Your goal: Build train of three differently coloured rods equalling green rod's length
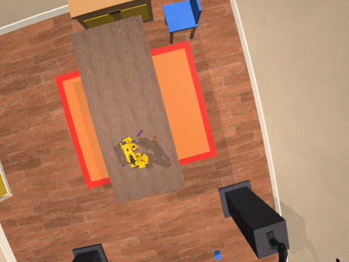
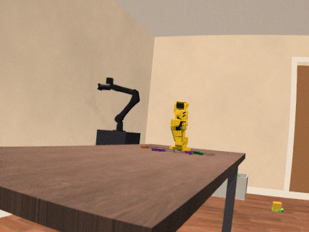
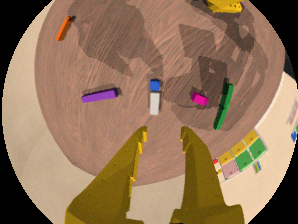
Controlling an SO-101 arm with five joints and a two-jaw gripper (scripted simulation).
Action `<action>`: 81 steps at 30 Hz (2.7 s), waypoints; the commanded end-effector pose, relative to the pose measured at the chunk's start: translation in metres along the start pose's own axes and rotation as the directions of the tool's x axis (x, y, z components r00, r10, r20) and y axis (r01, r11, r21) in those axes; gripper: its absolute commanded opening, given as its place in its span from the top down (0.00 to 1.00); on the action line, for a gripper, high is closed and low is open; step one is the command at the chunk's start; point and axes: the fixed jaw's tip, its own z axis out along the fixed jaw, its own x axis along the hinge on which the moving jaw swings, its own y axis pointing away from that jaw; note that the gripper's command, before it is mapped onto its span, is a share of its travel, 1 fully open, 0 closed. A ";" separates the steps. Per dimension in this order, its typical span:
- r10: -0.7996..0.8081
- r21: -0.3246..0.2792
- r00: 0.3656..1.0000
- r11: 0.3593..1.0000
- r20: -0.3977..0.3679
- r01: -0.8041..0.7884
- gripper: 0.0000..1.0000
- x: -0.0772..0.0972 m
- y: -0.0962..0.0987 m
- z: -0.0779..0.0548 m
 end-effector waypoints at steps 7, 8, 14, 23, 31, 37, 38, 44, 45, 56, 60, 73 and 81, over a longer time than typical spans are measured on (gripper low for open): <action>-0.001 -0.018 0.998 1.000 -0.069 -0.001 0.83 0.008 0.001 -0.012; 0.000 -0.018 0.998 1.000 -0.069 -0.001 0.83 0.008 0.001 -0.012; 0.014 -0.018 0.998 1.000 -0.069 -0.015 0.83 0.007 0.005 -0.012; 0.158 -0.019 0.985 0.987 -0.068 -0.160 0.82 -0.006 0.040 -0.012; 0.326 -0.021 0.943 0.944 -0.066 -0.328 0.82 -0.030 0.079 -0.011; 0.495 -0.023 0.866 0.867 -0.064 -0.498 0.82 -0.067 0.113 -0.011; 0.520 -0.023 0.852 0.853 -0.063 -0.522 0.82 -0.073 0.117 -0.011; 0.633 -0.024 0.772 0.772 -0.061 -0.635 0.82 -0.107 0.134 -0.010; 0.633 -0.024 0.772 0.772 -0.061 -0.635 0.82 -0.107 0.134 -0.010; 0.689 -0.025 0.723 0.723 -0.059 -0.691 0.81 -0.127 0.141 -0.010; 0.689 -0.025 0.723 0.723 -0.059 -0.691 0.81 -0.127 0.141 -0.010; 0.689 -0.025 0.723 0.723 -0.059 -0.691 0.81 -0.127 0.141 -0.010; 0.689 -0.029 0.722 0.722 -0.064 -0.691 0.81 -0.129 0.142 -0.012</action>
